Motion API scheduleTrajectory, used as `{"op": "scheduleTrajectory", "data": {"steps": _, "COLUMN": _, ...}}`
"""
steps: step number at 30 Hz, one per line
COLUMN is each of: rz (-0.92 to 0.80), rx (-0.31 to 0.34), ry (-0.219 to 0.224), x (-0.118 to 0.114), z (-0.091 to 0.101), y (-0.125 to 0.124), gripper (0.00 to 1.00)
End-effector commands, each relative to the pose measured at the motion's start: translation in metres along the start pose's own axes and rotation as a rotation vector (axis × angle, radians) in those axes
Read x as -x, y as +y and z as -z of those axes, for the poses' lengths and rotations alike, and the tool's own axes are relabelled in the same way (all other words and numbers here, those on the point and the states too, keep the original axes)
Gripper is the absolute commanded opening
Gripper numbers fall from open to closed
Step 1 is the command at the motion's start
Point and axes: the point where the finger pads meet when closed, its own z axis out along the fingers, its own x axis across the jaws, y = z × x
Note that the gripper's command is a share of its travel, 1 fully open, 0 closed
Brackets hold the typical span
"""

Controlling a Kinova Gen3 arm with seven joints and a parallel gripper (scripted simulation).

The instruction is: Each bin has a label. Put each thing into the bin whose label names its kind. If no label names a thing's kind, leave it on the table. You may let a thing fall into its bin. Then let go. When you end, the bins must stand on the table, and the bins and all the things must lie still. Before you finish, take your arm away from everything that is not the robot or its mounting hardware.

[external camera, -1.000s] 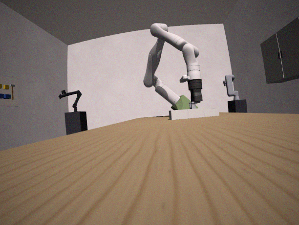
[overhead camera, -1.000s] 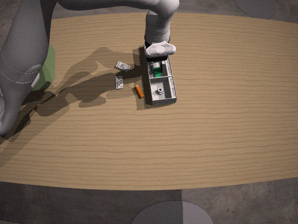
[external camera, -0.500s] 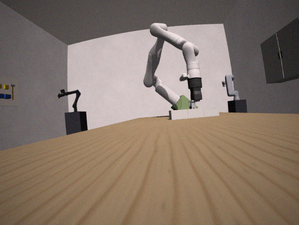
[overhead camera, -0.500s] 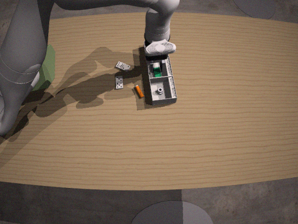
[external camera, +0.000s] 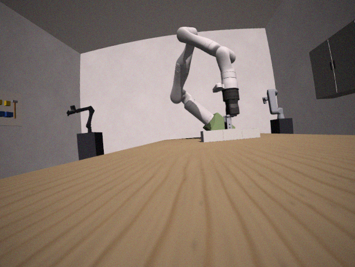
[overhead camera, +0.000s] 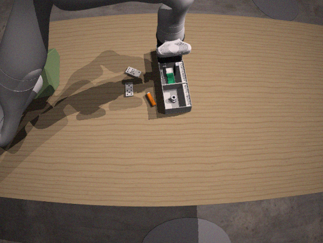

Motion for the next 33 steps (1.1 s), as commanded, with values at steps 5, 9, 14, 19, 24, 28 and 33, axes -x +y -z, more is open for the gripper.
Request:
{"op": "scheduleTrajectory", "data": {"steps": 5, "rz": 0.000, "rx": 0.006, "ry": -0.008, "x": 0.002, "z": 0.024, "y": 0.002, "gripper": 0.62}}
{"op": "scheduleTrajectory", "data": {"steps": 9, "rz": 0.000, "rx": 0.006, "ry": -0.008, "x": 0.002, "z": 0.026, "y": 0.002, "gripper": 0.62}}
{"op": "scheduleTrajectory", "data": {"steps": 14, "rz": 0.000, "rx": 0.006, "ry": -0.008, "x": 0.003, "z": 0.026, "y": 0.002, "gripper": 0.62}}
{"op": "scheduleTrajectory", "data": {"steps": 19, "rz": 0.100, "rx": 0.005, "ry": -0.008, "x": -0.009, "z": 0.027, "y": -0.010, "gripper": 0.60}}
{"op": "scheduleTrajectory", "data": {"steps": 24, "rz": 0.344, "rx": 0.004, "ry": -0.009, "x": -0.040, "z": 0.029, "y": -0.038, "gripper": 0.60}}
{"op": "scheduleTrajectory", "data": {"steps": 28, "rz": 0.344, "rx": 0.004, "ry": -0.009, "x": -0.064, "z": 0.032, "y": -0.061, "gripper": 0.60}}
{"op": "scheduleTrajectory", "data": {"steps": 33, "rz": 0.344, "rx": 0.004, "ry": -0.009, "x": -0.073, "z": 0.032, "y": -0.070, "gripper": 0.60}}
